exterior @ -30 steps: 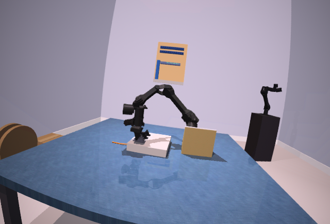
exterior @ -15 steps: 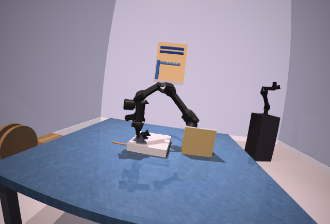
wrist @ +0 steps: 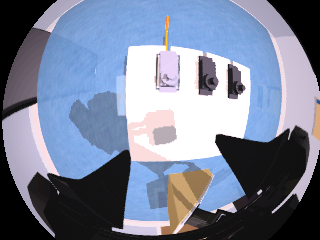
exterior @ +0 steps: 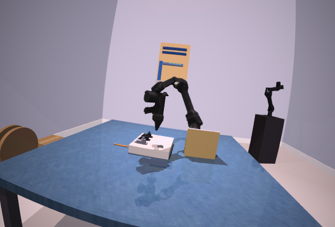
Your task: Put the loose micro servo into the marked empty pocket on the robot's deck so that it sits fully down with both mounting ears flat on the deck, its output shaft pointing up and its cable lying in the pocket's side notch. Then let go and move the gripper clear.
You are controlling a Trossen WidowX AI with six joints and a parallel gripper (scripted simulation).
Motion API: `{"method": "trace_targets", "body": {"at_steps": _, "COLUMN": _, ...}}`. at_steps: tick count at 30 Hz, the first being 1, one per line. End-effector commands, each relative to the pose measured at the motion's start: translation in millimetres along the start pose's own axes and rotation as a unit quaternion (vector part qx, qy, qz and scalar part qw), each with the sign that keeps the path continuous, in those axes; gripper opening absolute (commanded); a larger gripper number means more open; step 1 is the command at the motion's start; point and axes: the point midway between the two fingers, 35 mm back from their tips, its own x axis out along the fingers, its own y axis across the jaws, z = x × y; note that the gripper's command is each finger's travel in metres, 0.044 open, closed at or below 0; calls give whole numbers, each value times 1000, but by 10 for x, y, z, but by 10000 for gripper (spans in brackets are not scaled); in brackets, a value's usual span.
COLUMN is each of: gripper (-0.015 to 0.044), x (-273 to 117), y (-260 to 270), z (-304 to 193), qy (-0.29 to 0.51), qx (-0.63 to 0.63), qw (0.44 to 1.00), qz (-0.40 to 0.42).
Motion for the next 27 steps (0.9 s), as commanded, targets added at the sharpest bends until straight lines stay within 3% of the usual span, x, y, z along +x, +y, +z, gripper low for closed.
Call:
{"method": "trace_targets", "body": {"at_steps": 1, "gripper": 440, "x": 5, "y": -39, "z": -66, "qy": 9, "qx": 11, "qw": 1000, "qz": 1}}
{"method": "trace_targets", "body": {"at_steps": 9, "gripper": 440, "x": -482, "y": -22, "z": -63, "qy": 2, "qx": 2, "qw": 1000, "qz": -1}}
{"method": "trace_targets", "body": {"at_steps": 27, "gripper": 440, "x": -482, "y": -22, "z": -63, "qy": 2, "qx": 2, "qw": 1000, "qz": -1}}
